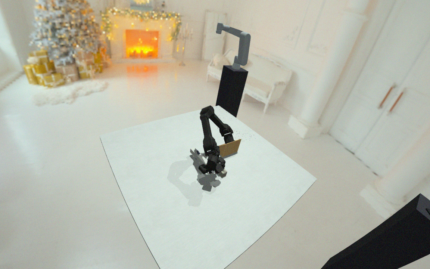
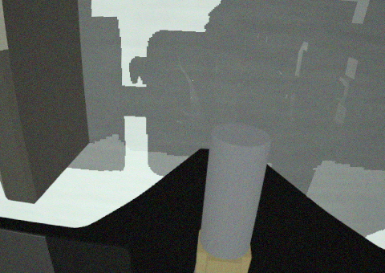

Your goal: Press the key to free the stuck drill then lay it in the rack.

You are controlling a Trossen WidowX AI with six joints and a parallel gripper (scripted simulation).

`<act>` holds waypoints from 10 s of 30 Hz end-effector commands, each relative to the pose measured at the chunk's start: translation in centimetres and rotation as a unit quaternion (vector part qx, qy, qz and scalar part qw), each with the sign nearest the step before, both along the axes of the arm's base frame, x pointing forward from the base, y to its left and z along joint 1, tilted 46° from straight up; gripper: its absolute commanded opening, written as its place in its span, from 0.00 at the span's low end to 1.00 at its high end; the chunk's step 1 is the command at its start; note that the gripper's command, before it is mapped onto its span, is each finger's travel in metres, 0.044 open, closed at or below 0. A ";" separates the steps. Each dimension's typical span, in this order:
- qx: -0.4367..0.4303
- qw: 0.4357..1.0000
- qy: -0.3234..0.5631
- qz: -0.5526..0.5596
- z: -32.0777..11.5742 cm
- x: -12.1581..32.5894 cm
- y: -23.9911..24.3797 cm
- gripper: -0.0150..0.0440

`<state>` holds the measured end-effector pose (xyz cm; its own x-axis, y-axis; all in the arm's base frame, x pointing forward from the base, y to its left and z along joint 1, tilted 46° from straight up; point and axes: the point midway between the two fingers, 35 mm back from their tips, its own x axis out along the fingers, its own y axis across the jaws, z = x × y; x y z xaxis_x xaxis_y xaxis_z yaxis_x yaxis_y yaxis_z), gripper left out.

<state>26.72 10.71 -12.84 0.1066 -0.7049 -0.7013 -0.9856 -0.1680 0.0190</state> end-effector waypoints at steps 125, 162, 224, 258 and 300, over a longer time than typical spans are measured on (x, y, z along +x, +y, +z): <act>0.003 1.000 -0.001 -0.002 -1.8 -1.7 6.8 0.25; 0.003 1.000 -0.001 -0.002 -1.1 -1.7 7.6 0.25; 0.004 1.000 0.002 -0.002 -3.5 -8.8 6.5 0.25; 0.004 1.000 0.001 -0.002 -5.7 -8.5 4.3 0.25; 0.003 1.000 0.001 -0.002 -6.3 -8.6 3.1 0.25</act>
<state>18.12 14.63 -19.13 0.1072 -0.6881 -0.7176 -0.9860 -0.1664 0.0122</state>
